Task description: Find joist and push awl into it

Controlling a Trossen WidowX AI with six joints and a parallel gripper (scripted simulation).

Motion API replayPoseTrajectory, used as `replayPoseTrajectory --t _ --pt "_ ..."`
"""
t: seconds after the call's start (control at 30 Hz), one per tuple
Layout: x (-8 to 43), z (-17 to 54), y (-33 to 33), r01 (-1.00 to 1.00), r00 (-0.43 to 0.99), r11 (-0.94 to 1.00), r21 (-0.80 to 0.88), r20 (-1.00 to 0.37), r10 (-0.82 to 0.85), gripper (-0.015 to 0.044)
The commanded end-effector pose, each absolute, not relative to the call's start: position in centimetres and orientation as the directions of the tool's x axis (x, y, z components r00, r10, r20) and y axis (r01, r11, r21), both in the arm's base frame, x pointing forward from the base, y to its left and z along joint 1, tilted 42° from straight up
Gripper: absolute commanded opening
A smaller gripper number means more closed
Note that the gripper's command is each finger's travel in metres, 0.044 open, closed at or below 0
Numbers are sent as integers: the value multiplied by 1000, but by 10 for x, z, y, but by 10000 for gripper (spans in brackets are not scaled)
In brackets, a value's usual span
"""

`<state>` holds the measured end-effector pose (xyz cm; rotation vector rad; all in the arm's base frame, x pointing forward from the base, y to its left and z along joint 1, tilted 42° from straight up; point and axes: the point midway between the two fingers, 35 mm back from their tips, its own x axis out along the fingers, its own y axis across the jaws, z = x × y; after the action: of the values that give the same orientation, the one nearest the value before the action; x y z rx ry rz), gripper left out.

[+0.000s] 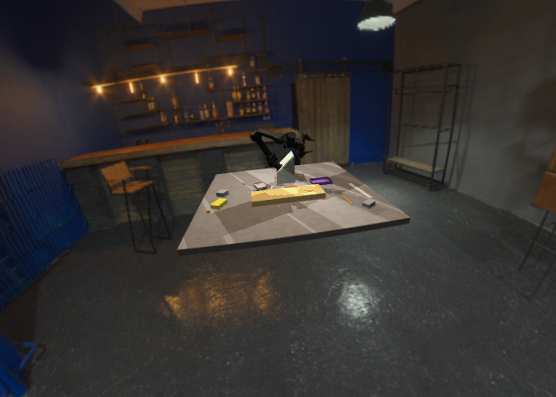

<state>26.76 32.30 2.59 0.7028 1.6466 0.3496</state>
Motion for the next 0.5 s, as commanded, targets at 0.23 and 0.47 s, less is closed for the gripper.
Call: replayPoseTrajectory --t 0.23,0.47 --pt "313 39 218 686 180 602 410 -896 406 440" --pt "322 57 95 936 319 135 326 -945 72 440"
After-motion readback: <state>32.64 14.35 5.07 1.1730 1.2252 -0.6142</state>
